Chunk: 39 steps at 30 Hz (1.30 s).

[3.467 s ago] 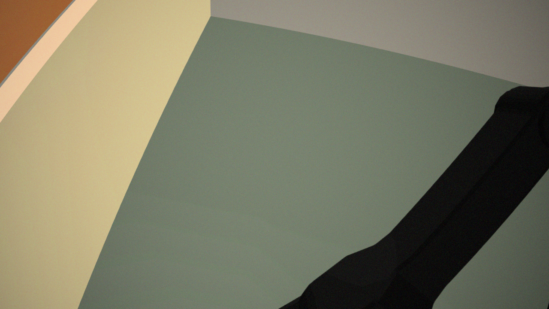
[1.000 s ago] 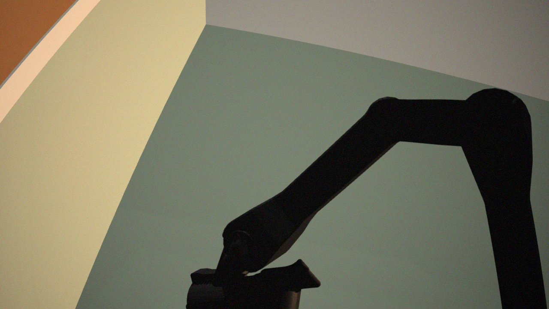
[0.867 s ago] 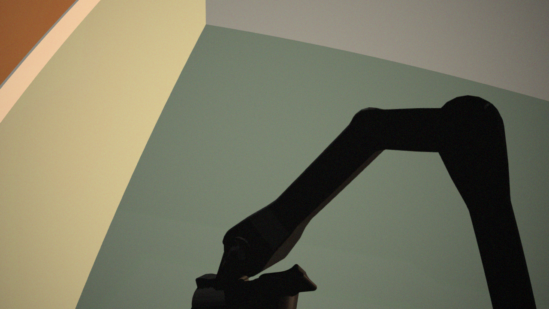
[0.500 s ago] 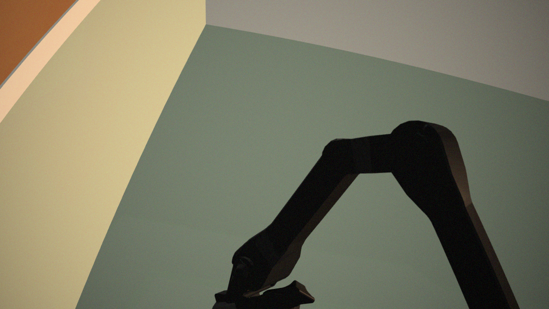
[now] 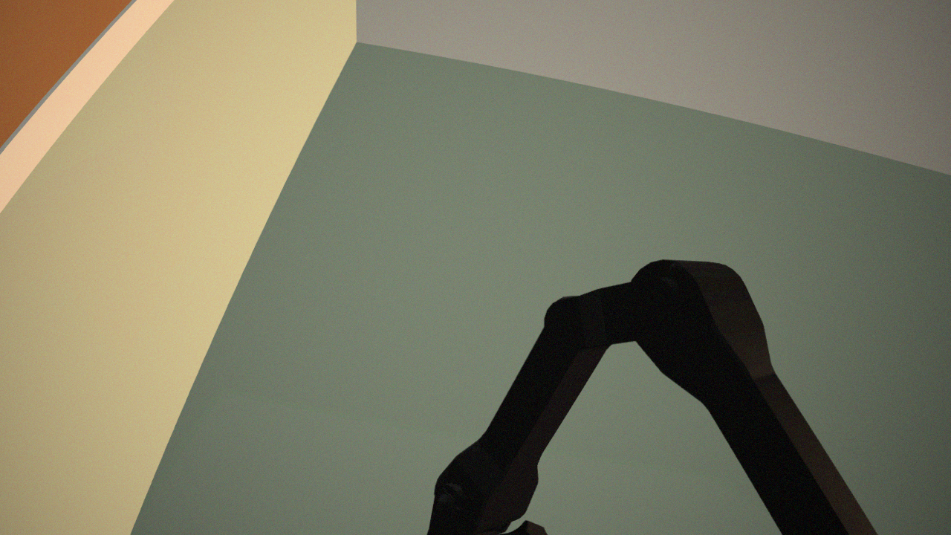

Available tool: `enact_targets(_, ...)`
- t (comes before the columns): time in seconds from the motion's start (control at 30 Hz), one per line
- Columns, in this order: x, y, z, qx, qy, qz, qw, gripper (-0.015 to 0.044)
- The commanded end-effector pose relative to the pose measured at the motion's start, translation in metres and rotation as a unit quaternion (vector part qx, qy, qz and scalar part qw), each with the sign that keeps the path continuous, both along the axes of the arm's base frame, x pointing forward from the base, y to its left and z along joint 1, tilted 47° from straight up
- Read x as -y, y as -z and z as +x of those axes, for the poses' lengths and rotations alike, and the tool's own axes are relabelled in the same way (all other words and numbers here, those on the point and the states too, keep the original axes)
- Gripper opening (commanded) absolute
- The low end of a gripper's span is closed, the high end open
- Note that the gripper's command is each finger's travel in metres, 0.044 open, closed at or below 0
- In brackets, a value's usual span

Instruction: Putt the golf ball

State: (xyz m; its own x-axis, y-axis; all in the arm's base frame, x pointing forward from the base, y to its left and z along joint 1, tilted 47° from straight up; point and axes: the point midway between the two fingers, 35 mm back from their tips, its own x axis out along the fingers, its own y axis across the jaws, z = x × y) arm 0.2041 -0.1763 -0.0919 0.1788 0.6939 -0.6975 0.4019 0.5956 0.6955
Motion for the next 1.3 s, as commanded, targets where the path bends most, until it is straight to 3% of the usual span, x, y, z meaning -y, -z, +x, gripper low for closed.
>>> enact_targets(0.0, 0.001, 0.004, 0.001, -0.005, 0.007, -0.002, 1.0, 0.0)
enact_targets(0.27, -0.024, 0.029, 0.007, -0.004, 0.007, -0.001, 1.0, 0.0)
enact_targets(1.27, -0.044, 0.049, 0.012, -0.005, 0.005, -0.002, 1.0, 0.0)
